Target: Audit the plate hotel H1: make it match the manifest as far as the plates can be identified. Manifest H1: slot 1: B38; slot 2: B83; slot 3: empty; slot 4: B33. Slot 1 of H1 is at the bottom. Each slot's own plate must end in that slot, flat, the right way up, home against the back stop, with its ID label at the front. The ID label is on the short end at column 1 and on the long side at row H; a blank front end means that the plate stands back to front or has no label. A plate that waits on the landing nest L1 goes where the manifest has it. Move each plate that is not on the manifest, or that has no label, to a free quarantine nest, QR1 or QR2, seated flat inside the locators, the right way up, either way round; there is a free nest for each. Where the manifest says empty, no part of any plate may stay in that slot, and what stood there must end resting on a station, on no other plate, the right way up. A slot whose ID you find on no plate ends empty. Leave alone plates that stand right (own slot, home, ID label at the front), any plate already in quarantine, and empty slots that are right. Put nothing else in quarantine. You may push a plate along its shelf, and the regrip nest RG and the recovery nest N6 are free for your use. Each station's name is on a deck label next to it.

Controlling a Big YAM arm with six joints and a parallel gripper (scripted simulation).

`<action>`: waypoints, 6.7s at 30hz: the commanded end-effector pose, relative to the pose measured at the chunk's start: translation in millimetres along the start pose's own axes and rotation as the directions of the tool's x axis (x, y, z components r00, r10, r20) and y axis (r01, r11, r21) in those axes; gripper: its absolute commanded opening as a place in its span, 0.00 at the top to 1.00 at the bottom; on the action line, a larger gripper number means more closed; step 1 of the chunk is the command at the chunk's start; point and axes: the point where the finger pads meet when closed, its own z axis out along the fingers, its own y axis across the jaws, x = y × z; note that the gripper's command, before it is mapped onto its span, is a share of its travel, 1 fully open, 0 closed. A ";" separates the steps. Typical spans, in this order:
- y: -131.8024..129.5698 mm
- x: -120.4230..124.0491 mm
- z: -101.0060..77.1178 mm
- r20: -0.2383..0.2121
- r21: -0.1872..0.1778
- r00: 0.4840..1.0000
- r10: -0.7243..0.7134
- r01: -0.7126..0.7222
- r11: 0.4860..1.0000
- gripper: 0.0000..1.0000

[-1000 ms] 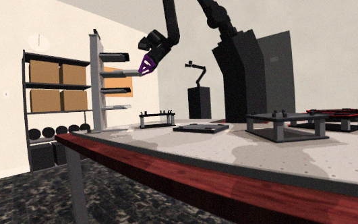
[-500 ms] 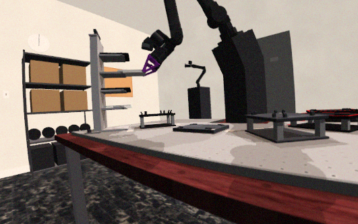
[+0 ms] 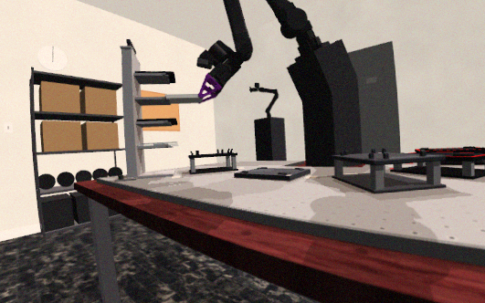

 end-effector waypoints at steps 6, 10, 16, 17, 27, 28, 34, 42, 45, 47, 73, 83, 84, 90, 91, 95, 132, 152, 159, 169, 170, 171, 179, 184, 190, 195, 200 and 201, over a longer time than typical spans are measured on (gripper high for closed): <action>-6.0 9.9 -11.6 0.005 0.013 1.000 -0.006 0.005 1.000 0.14; -5.8 14.0 -15.8 0.004 0.013 1.000 -0.005 0.005 1.000 0.14; -5.5 18.0 -20.0 0.003 0.013 1.000 -0.005 0.005 1.000 0.14; -5.5 19.0 -21.0 0.003 0.013 1.000 -0.005 0.005 1.000 0.14; -4.7 29.1 -31.6 0.000 0.013 1.000 -0.005 0.005 1.000 0.14; -4.7 29.1 -31.6 0.000 0.013 1.000 -0.005 0.005 1.000 0.14; -4.4 35.4 -35.6 -0.002 0.013 1.000 -0.003 0.003 1.000 0.14; -3.9 44.8 -41.5 -0.003 0.013 1.000 -0.003 0.003 1.000 0.14; -3.7 47.3 -43.2 -0.004 0.013 1.000 -0.003 0.003 1.000 0.14; -4.7 46.7 -42.0 0.001 0.014 1.000 -0.002 0.002 1.000 0.14; -4.6 62.7 -43.8 0.015 0.011 1.000 -0.007 0.007 1.000 0.14; 0.5 65.6 -39.9 0.014 -0.001 1.000 -0.006 0.006 1.000 0.14; 1.2 66.0 -39.4 0.014 -0.002 1.000 -0.006 0.006 1.000 0.14; 2.2 68.2 -37.2 0.014 -0.005 1.000 -0.004 0.004 1.000 0.14; 2.2 68.6 -36.8 0.014 -0.005 1.000 -0.003 0.003 1.000 0.14; 2.2 70.0 -35.5 0.014 -0.005 1.000 -0.002 0.002 1.000 0.14; 3.2 84.1 -26.8 0.002 -0.006 1.000 0.001 -0.001 1.000 0.14; 2.5 88.2 -19.0 0.013 -0.005 1.000 -0.001 0.001 1.000 0.14; 2.5 91.1 -16.7 0.012 -0.005 1.000 -0.001 0.001 1.000 0.14; 2.6 93.9 -14.0 0.013 -0.005 1.000 -0.001 0.001 1.000 0.14; 2.6 94.7 -13.6 0.011 -0.005 1.000 0.000 0.000 1.000 0.14; 2.6 94.8 -13.3 0.012 -0.005 1.000 -0.001 0.001 1.000 0.14; 2.6 97.8 -10.6 0.012 -0.005 1.000 -0.001 0.001 1.000 0.14; 2.7 99.4 -9.6 0.010 -0.005 1.000 0.000 0.000 1.000 0.14; 2.7 100.8 -7.6 0.013 -0.005 1.000 -0.001 0.001 1.000 0.14; 2.7 102.6 -5.9 0.013 -0.005 1.000 -0.001 0.001 1.000 0.14; 3.2 104.0 -6.3 0.009 -0.006 1.000 -0.001 0.001 1.000 0.14; 2.7 104.1 -4.5 0.013 -0.005 1.000 -0.001 0.001 1.000 0.14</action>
